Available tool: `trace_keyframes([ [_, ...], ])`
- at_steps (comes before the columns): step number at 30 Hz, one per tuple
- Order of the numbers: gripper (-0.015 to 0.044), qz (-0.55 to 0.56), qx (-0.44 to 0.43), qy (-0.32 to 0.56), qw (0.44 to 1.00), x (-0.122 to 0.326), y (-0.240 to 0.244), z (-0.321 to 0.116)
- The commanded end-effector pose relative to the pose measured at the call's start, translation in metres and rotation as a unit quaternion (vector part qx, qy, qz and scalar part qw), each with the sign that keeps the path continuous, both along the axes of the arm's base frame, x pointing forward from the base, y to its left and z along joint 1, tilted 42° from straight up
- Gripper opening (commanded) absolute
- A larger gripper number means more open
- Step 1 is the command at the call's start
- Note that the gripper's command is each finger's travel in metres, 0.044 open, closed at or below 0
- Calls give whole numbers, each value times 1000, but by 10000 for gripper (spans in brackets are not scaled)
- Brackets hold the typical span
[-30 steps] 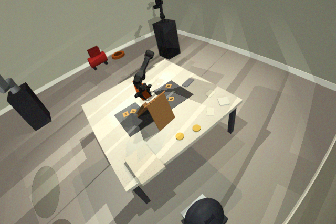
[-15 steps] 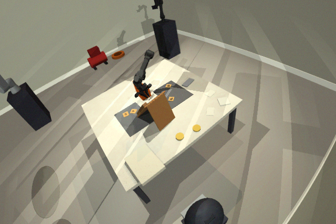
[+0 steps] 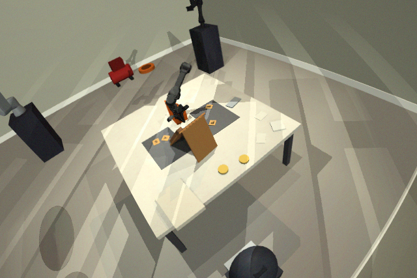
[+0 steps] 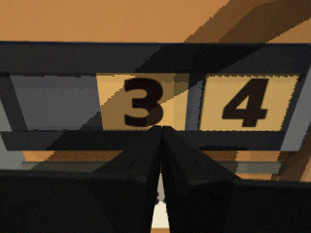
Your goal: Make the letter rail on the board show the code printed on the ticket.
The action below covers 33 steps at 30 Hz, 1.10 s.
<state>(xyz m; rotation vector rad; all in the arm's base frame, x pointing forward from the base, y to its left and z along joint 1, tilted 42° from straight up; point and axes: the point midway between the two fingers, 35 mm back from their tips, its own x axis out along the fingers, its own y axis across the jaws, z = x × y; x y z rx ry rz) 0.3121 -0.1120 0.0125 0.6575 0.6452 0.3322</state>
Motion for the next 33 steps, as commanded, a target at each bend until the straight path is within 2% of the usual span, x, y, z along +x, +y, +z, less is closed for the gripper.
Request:
trace_keyframes([
  [1,0,36,-12,60,997,14,-1,-1],
  [12,0,193,-32,205,959,17,27,35],
  [33,0,211,-36,211,954,19,30,39],
])
